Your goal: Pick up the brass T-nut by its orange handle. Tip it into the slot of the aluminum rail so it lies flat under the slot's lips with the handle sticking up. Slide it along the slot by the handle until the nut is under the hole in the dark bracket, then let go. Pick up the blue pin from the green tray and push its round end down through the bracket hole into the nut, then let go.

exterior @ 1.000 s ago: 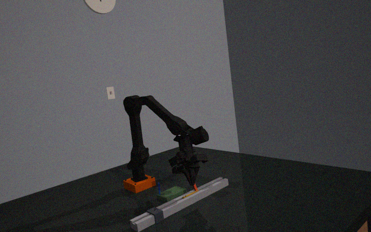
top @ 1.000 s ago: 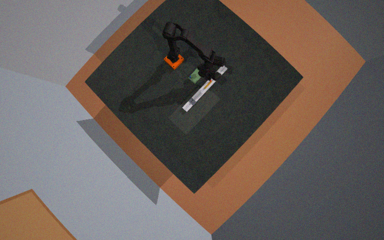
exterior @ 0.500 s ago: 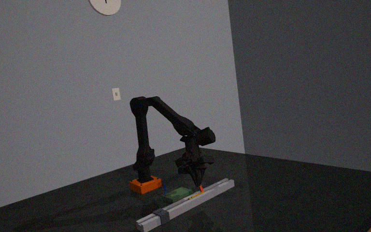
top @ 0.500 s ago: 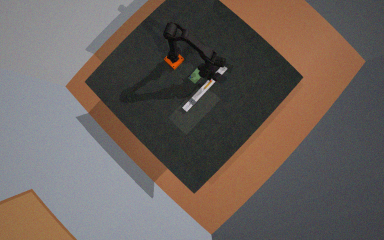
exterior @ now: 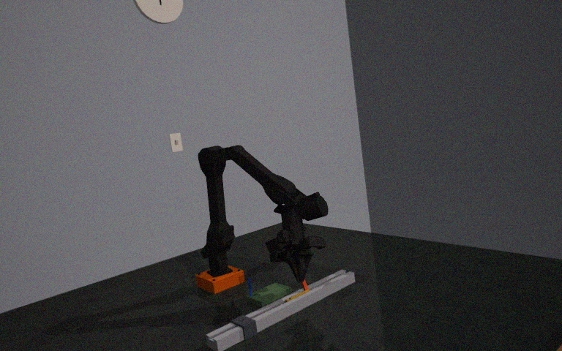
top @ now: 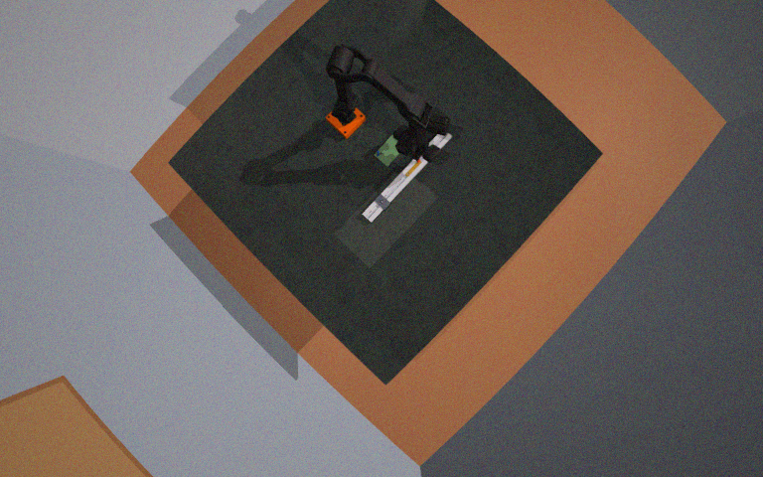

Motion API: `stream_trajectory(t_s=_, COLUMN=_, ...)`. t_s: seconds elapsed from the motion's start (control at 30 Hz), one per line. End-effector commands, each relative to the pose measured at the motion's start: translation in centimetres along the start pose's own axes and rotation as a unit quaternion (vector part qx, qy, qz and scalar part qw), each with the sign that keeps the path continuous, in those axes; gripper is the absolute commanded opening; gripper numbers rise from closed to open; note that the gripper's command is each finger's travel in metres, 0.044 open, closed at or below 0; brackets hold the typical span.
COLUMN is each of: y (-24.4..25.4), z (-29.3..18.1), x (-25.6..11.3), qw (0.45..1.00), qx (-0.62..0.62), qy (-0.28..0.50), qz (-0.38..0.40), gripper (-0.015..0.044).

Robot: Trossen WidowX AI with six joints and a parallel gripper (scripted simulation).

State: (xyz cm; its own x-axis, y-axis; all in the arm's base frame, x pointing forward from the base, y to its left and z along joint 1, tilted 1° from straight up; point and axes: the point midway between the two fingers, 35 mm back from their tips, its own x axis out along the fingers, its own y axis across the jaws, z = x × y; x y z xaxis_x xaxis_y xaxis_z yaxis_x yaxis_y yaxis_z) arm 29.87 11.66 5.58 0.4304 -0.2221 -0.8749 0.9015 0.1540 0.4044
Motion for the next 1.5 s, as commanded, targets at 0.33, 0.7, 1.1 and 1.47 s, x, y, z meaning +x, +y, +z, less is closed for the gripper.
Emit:
stream_trajectory(t_s=0.33, y=0.20, z=-0.09, x=0.01, qw=1.000, qx=-0.007, qy=0.002, qz=-0.016, gripper=-0.0150)
stream_trajectory(t_s=0.7, y=0.33, z=-0.09, x=0.02, qw=1.000, qx=-0.010, qy=0.002, qz=-0.027, gripper=-0.0150)
stream_trajectory(t_s=1.1, y=0.43, z=-0.10, x=0.04, qw=0.999, qx=-0.013, qy=0.002, qz=-0.036, gripper=-0.0150)
stream_trajectory(t_s=1.47, y=0.56, z=-0.11, x=0.05, qw=0.999, qx=-0.016, qy=0.000, qz=-0.047, gripper=-0.0150)
